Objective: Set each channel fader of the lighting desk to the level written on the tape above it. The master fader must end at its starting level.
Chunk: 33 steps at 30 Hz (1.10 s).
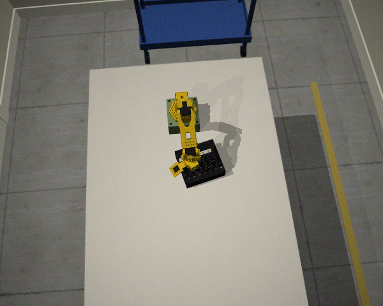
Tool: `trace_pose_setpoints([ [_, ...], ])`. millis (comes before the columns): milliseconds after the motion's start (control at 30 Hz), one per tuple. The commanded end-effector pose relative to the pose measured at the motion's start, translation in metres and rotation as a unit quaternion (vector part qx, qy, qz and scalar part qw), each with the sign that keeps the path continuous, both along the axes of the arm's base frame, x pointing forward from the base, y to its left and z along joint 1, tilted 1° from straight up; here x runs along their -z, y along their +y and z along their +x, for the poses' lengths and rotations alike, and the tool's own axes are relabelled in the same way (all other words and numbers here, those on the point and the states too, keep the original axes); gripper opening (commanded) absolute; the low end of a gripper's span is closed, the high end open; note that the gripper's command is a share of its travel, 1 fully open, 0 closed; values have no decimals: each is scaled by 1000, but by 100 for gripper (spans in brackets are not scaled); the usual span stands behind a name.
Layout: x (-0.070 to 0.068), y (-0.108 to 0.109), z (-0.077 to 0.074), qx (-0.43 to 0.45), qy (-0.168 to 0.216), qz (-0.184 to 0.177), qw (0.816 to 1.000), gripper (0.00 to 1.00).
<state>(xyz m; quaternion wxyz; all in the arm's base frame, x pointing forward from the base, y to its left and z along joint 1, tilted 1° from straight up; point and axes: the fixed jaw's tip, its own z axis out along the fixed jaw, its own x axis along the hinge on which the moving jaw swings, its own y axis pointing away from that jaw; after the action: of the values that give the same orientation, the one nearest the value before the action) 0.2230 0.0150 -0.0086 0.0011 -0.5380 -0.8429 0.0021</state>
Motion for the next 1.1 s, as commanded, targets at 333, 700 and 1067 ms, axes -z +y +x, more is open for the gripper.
trace_pose_setpoints([
  [333, -2, 2, -4, 2, -8, 2, 1000, 0],
  [700, -1, 0, -11, 4, -8, 2, 1000, 0],
  [1067, -1, 0, -9, 5, -8, 1, 1000, 0],
])
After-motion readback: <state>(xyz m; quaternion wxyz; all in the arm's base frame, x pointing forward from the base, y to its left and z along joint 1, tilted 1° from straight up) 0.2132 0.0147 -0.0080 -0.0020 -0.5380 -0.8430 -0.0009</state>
